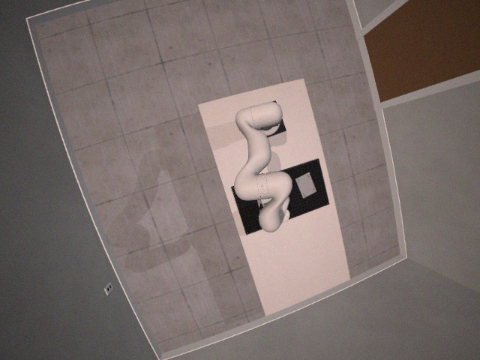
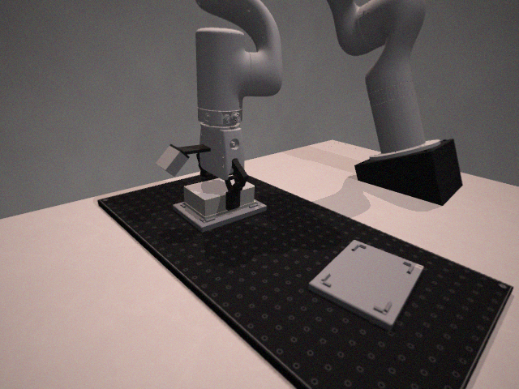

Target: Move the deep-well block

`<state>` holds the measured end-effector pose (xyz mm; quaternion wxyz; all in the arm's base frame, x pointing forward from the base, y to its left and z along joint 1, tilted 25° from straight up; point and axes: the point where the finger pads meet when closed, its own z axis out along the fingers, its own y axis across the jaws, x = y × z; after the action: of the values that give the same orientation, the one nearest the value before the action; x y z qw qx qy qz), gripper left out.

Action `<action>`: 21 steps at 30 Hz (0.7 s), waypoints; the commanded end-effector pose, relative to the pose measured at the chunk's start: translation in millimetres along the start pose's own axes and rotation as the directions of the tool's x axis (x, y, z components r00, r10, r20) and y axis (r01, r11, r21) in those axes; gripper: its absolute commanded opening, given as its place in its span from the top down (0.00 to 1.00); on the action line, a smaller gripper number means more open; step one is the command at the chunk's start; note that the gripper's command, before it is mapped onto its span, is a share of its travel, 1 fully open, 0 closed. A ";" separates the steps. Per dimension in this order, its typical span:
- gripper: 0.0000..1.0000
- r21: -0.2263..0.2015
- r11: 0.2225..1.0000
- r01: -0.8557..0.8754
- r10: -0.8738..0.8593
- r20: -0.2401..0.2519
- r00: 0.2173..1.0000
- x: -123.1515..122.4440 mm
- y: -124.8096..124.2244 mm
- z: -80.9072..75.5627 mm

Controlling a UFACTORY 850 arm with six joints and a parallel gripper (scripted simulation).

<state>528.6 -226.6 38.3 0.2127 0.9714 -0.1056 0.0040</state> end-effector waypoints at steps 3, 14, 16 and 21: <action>1.00 0.000 1.000 0.000 0.000 -0.002 1.000 0.9 0.1 0.3; 0.00 0.000 1.000 0.000 0.000 -0.002 1.000 0.8 0.1 0.9; 0.00 0.000 1.000 0.000 0.000 -0.002 1.000 0.9 0.1 0.9; 0.00 0.000 1.000 0.000 0.000 -0.002 1.000 0.9 0.1 0.9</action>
<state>528.6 -227.3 36.8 0.2127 0.9714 -0.1056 0.0041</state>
